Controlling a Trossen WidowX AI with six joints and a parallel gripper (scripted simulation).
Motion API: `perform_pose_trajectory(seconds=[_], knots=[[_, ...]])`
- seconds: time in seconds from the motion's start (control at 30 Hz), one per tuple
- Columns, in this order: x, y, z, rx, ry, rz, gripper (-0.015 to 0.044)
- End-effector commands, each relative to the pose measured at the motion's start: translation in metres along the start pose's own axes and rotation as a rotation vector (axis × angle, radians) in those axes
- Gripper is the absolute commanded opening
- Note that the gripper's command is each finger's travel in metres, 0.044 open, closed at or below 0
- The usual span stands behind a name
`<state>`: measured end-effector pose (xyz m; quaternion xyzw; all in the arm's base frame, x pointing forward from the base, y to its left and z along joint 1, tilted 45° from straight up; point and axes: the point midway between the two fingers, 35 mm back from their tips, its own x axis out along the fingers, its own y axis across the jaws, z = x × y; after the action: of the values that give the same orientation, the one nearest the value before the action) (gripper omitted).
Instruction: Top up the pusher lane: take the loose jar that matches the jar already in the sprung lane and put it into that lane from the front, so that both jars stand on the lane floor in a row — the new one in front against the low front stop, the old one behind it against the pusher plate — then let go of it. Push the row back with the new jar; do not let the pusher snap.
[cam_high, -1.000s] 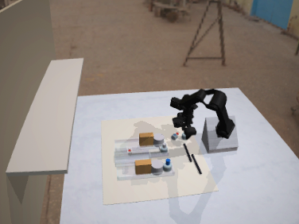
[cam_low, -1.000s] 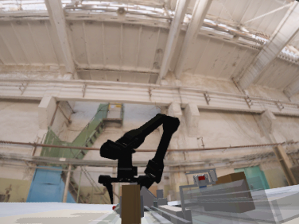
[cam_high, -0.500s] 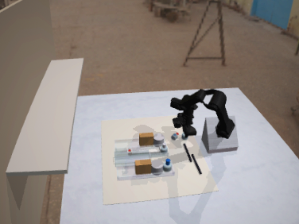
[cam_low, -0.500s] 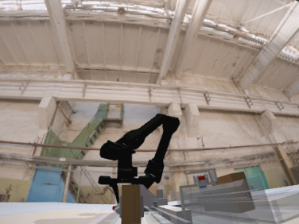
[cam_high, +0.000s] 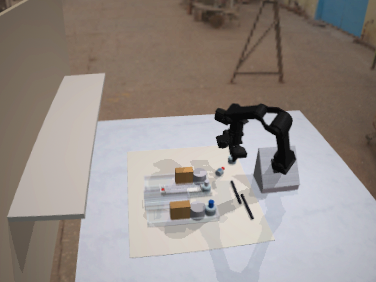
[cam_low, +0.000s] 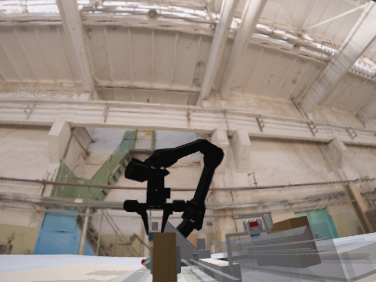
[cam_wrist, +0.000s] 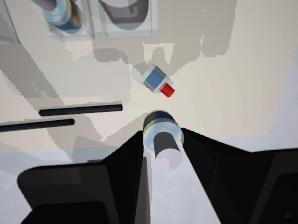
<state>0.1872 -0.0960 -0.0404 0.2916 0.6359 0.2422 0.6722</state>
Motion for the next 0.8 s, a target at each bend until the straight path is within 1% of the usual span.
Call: perform_pose_trajectory(seconds=[0.0,0.07,0.27,0.77], knots=[[-0.03,0.001,-0.001,-0.008,-0.001,-0.006,0.0],[-0.039,0.002,-0.002,-0.009,0.0,-0.005,0.0],[-0.039,0.003,0.001,-0.008,0.0,-0.007,0.0],[-0.017,0.048,0.056,0.004,-0.007,-0.029,0.0]])
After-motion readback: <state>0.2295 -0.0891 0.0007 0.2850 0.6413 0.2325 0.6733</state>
